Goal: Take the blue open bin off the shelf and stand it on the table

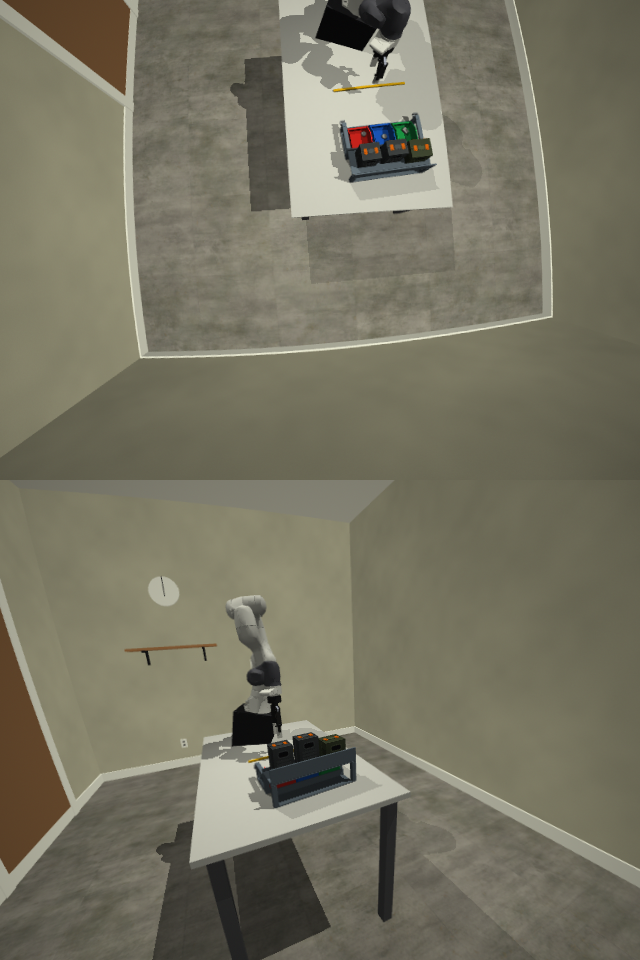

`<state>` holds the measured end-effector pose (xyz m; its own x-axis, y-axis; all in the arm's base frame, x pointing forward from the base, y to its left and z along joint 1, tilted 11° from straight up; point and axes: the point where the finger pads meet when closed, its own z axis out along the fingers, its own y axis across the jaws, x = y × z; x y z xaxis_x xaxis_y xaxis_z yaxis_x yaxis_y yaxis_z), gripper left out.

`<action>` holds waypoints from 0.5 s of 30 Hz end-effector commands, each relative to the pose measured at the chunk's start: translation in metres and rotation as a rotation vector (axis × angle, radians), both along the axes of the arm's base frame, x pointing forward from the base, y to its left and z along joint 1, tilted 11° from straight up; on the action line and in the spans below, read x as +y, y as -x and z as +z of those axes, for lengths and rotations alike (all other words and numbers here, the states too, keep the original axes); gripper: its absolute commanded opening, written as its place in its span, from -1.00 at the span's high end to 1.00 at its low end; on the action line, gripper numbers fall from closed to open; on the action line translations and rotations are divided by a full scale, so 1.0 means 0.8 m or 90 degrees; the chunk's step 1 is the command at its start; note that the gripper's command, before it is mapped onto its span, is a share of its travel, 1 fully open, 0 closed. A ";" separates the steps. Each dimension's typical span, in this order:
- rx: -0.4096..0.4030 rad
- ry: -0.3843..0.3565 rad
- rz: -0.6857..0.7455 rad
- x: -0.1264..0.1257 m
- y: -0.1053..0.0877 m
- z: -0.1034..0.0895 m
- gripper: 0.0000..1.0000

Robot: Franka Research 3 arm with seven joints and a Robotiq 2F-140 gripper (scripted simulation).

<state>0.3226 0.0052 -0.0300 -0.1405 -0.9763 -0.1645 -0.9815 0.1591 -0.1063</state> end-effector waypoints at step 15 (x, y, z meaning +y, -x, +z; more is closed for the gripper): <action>0.015 -0.009 0.067 0.008 -0.002 0.035 -0.15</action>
<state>0.3226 0.0052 -0.0300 -0.1405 -0.9763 -0.1645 -0.9815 0.1591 -0.1063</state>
